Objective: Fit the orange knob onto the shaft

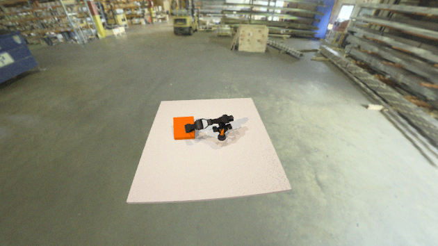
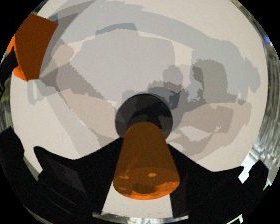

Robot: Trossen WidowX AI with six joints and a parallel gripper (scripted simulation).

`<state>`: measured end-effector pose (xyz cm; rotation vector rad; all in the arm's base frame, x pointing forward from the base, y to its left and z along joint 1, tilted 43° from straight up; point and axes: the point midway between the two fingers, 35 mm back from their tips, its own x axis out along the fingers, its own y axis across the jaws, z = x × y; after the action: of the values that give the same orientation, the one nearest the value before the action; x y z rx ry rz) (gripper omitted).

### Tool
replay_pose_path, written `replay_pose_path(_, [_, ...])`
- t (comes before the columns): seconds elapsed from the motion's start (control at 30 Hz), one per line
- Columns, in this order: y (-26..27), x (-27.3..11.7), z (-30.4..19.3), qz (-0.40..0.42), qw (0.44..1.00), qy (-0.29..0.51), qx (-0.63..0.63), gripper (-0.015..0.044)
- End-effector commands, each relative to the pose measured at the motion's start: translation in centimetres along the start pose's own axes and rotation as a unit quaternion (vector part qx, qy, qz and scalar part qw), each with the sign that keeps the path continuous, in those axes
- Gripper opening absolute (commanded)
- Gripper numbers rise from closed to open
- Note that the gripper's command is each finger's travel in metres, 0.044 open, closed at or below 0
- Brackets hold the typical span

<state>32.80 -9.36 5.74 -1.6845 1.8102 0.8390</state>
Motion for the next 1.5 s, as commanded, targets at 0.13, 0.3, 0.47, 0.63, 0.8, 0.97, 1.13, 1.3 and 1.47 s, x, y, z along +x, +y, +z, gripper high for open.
replay_pose_path(0.13, [-0.3,-0.37,0.0,-0.003,0.997,0.0,-0.082,0.0])
replay_pose_path(0.3, [-0.32,-0.27,0.0,-0.003,0.995,0.0,-0.103,0.0])
replay_pose_path(0.47, [-0.19,-0.11,0.01,-0.003,0.995,0.0,-0.103,0.0])
replay_pose_path(0.63, [-0.1,0.01,0.02,-0.003,0.995,0.0,-0.103,0.0])
replay_pose_path(0.8, [-0.13,0.13,0.04,-0.003,0.995,0.0,-0.103,0.0])
replay_pose_path(0.97, [-0.13,0.13,0.04,-0.003,0.995,0.0,-0.103,0.0])
replay_pose_path(1.13, [-0.16,-0.29,0.0,-0.003,0.995,0.0,-0.103,0.0])
replay_pose_path(1.3, [-0.23,-0.36,-0.02,-0.003,0.989,0.0,-0.146,0.0])
replay_pose_path(1.47, [-0.35,-0.28,0.03,-0.003,0.978,0.001,-0.206,0.0])
